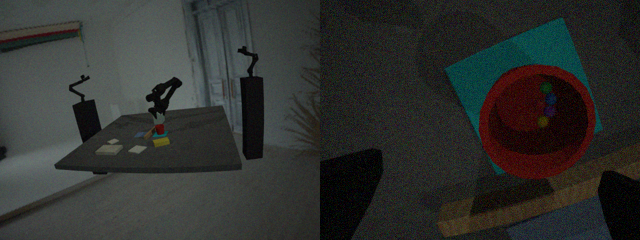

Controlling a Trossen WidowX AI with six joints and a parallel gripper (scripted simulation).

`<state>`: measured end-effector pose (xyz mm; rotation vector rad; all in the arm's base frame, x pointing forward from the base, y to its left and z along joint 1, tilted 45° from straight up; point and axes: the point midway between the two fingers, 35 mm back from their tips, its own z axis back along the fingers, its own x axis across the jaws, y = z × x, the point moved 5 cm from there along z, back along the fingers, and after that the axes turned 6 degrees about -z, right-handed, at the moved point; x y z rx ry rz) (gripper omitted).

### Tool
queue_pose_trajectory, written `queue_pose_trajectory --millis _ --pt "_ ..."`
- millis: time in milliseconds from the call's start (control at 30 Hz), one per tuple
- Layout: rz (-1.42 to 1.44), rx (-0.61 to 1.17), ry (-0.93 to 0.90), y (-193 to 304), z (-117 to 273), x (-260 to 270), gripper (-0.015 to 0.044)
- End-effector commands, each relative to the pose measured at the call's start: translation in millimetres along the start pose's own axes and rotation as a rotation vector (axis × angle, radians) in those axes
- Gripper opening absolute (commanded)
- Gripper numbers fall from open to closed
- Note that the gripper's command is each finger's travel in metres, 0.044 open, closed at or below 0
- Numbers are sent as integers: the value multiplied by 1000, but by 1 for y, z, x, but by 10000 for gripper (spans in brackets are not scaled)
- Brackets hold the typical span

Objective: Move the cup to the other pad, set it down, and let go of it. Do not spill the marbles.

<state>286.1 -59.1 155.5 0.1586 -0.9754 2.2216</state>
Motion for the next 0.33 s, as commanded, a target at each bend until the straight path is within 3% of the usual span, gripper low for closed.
queue_pose_trajectory --millis 0,300 --pt "7 1 3 0 16 0 440" --pt "1 -2 3 0 14 0 440"
